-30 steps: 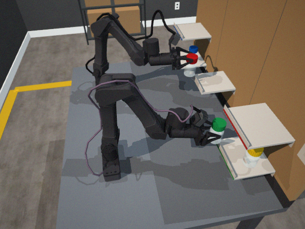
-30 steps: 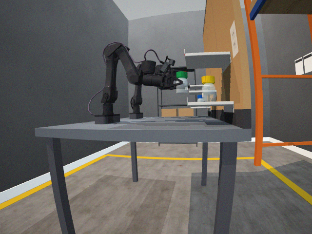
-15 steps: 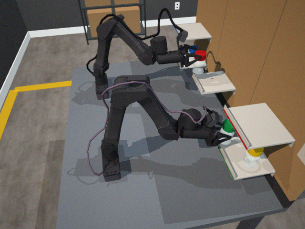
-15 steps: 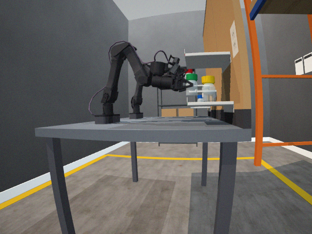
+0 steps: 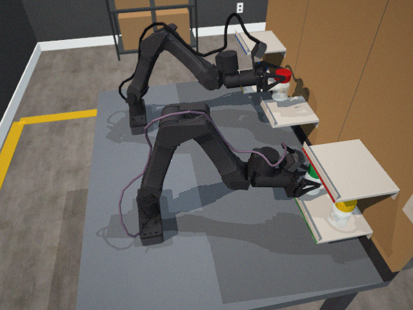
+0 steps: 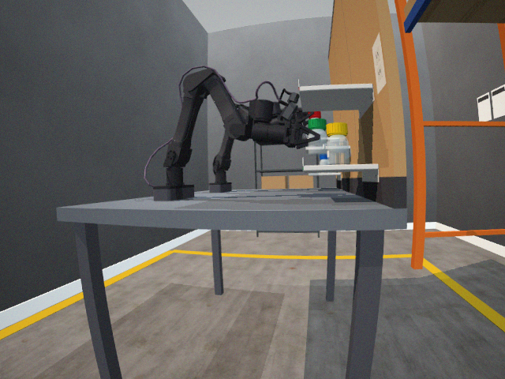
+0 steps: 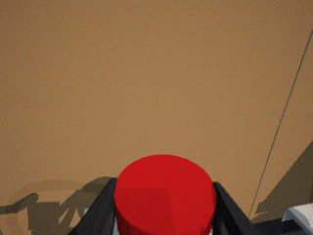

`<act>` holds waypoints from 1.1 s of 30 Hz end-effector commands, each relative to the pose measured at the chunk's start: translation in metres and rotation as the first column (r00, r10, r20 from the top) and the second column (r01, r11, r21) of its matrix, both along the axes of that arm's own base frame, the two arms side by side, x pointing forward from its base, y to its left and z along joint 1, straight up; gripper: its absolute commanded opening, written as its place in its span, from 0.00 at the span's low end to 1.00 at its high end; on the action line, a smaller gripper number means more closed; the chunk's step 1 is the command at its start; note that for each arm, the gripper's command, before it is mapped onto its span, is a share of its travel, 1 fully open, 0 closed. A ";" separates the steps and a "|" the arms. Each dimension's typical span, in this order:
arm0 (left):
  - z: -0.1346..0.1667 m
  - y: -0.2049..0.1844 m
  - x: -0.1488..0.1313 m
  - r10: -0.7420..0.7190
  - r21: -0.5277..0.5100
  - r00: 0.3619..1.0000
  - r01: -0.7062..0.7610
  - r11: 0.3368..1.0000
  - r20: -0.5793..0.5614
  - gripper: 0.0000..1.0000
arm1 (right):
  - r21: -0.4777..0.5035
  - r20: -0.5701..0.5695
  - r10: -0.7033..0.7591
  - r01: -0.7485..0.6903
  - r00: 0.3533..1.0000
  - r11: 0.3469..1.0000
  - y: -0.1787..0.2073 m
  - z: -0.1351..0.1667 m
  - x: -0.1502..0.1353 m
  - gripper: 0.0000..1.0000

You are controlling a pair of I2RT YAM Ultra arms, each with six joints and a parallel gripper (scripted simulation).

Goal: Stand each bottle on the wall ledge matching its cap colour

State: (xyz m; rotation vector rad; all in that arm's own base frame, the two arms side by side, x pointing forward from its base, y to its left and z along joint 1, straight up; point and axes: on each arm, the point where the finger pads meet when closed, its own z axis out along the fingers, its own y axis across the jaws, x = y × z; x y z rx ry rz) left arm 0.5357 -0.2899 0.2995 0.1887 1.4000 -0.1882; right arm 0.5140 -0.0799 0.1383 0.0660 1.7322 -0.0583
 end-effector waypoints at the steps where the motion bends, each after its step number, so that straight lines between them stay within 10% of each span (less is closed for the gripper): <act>1: 0.023 0.002 0.004 -0.003 -0.039 0.999 0.005 0.999 0.046 0.49 | -0.018 0.121 -0.002 0.004 0.993 1.000 0.000 0.042 0.013 0.52; 33: 0.015 -0.004 0.000 0.003 -0.035 0.998 0.000 0.999 0.068 0.49 | -0.020 0.151 0.001 0.002 0.989 1.000 -0.002 0.000 0.010 0.52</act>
